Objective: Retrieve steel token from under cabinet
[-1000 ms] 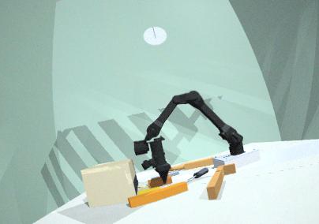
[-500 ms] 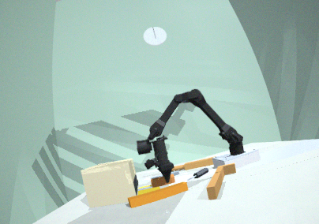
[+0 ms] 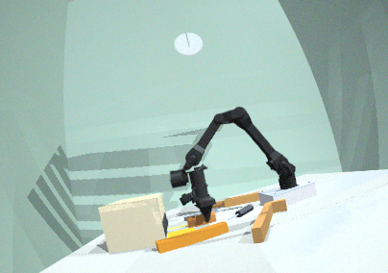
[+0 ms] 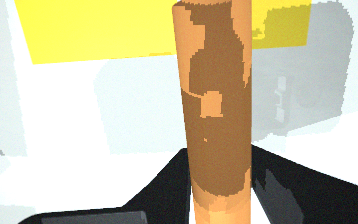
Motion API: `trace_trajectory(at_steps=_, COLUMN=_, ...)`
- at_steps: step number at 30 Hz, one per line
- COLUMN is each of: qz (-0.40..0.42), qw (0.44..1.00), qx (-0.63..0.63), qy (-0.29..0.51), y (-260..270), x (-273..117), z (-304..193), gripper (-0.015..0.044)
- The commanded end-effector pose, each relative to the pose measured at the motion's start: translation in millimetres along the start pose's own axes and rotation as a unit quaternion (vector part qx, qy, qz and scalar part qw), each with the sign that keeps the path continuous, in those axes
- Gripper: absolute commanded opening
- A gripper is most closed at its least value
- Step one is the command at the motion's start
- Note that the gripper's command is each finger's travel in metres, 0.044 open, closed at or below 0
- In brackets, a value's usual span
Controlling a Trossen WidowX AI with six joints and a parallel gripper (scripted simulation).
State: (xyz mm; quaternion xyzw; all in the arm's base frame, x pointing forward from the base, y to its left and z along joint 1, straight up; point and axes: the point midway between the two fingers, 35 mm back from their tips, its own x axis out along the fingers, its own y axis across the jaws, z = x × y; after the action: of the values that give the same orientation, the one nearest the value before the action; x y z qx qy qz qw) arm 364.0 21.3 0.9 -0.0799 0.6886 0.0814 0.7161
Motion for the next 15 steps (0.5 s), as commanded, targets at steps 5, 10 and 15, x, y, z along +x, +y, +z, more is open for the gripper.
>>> trace_trajectory(at_steps=5, qz=0.0, qw=1.0, qx=-0.002, qy=0.002, y=0.0, x=0.8, z=-9.1, gripper=0.0)
trace_trajectory(at_steps=10, qz=0.0, qw=1.0, qx=-0.002, qy=0.002, y=-0.2, x=0.8, z=-14.2, gripper=0.0)
trace_trajectory(at_steps=15, qz=0.0, qw=1.0, qx=-0.002, qy=0.003, y=-0.3, x=0.9, z=-19.3, gripper=0.0)
